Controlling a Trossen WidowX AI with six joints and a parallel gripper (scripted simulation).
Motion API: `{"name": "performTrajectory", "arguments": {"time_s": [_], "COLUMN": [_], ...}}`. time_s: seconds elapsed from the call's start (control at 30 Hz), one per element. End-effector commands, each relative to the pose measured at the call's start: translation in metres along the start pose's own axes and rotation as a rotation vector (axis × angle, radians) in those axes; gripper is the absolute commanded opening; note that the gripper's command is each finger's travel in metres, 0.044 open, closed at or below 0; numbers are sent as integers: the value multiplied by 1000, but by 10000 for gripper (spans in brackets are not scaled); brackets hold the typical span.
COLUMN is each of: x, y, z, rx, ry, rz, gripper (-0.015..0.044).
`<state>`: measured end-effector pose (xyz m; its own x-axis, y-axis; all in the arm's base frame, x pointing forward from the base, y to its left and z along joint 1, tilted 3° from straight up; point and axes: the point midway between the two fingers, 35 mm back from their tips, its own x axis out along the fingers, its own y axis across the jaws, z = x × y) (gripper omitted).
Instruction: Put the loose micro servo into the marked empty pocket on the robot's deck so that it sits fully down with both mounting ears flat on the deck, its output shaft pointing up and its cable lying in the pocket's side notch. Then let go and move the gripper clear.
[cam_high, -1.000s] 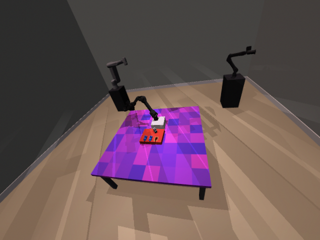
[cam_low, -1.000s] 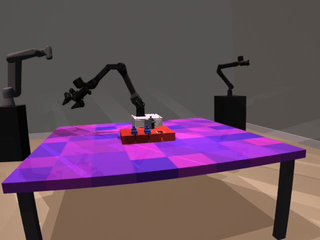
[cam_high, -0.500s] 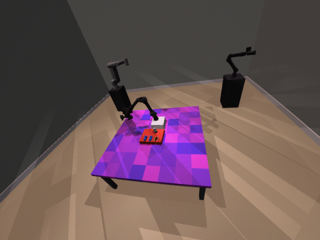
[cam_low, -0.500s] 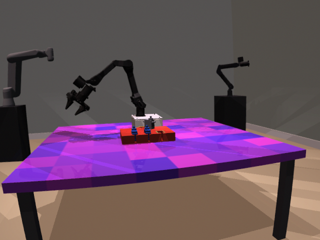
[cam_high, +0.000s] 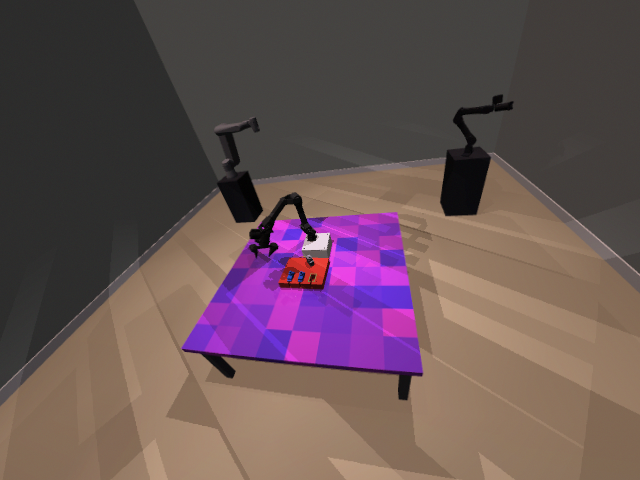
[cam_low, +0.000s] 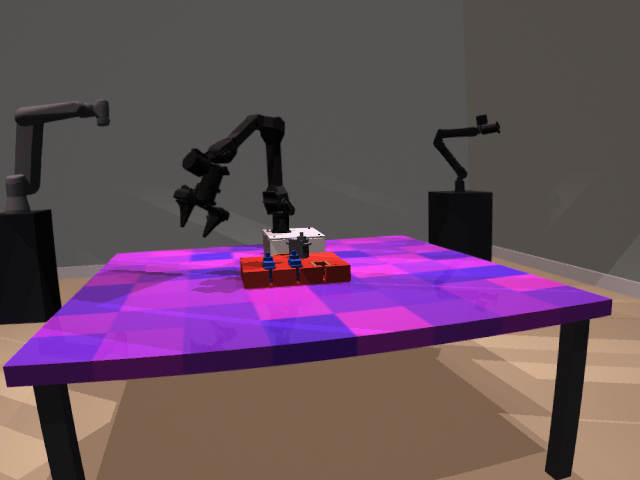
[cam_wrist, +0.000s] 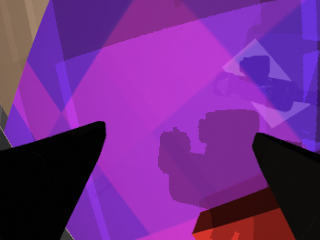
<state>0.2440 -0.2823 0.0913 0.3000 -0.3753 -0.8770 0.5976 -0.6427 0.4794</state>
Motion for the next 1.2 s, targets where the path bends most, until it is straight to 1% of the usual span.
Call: {"name": "performTrajectory", "arguments": {"time_s": [0.0, 0.17, 0.3, 0.43, 0.57, 0.63, 0.9, 1.17], "x": [-16, -42, -67, -92, -115, -118, -117, -95], "y": [-35, -82, -128, -176, -219, -225, -226, -237], "z": [-63, -119, -151, -167, -167, -166, -166, -168], "rx": [27, 46, 54, 56, 51, 50, 50, 50], "ry": [82, 136, 148, 130, 89, 80, 80, 80], "rz": [-94, -204, -300, -389, -461, -471, -471, -471], "gripper": [440, 440, 440, 440, 440, 440, 440, 440]}}
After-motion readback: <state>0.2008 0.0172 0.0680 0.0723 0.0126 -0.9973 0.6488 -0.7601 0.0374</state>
